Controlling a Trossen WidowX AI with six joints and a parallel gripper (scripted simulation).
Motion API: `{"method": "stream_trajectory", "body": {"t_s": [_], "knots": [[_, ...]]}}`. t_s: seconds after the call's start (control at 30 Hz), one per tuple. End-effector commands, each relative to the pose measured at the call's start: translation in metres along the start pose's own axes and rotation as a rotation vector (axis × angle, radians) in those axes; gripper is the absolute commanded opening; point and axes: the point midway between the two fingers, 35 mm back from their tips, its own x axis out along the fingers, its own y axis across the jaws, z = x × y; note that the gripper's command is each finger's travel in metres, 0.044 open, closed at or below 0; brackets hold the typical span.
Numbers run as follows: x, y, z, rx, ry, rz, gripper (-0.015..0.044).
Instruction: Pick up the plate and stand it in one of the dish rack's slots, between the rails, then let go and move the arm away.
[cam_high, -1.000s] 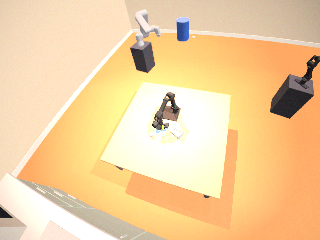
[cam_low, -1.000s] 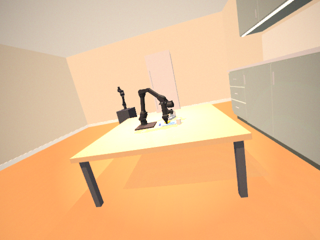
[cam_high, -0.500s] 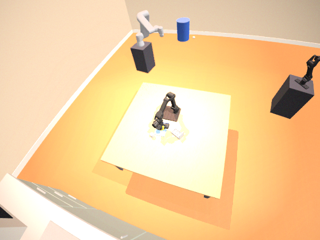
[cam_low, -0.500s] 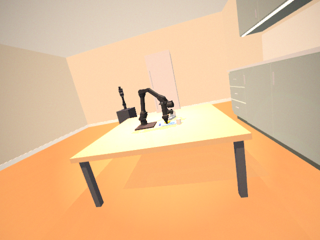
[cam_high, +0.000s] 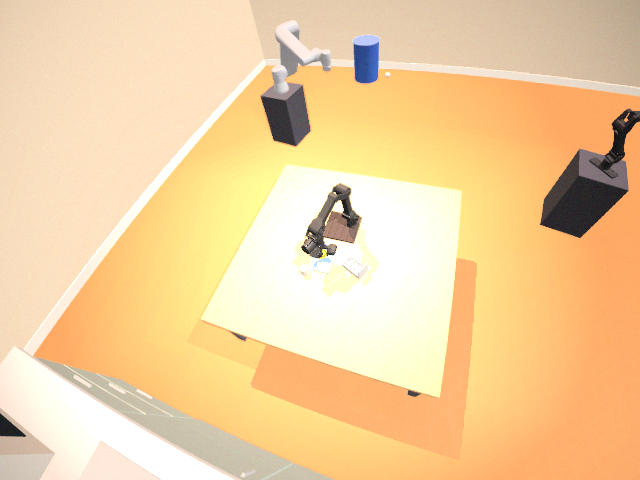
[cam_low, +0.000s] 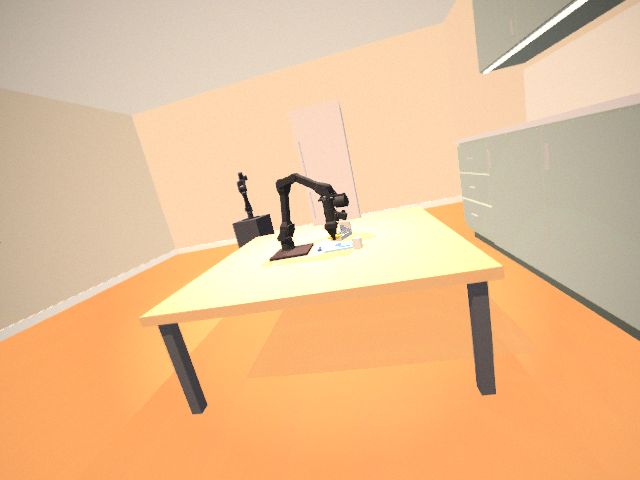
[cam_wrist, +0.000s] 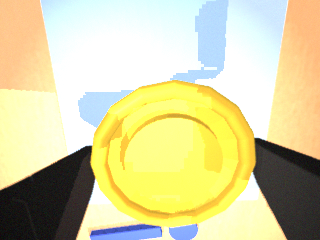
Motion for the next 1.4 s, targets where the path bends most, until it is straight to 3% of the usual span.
{"method": "stream_trajectory", "body": {"t_s": [0.0, 1.2, 1.37], "knots": [[-0.017, -0.001, 0.003, -0.005, -0.006, 0.0, 0.0], [-0.132, -0.004, 0.009, -0.005, -0.008, -0.001, 0.0], [-0.133, 0.025, 0.007, 0.108, -0.007, 0.003, 0.0]]}}
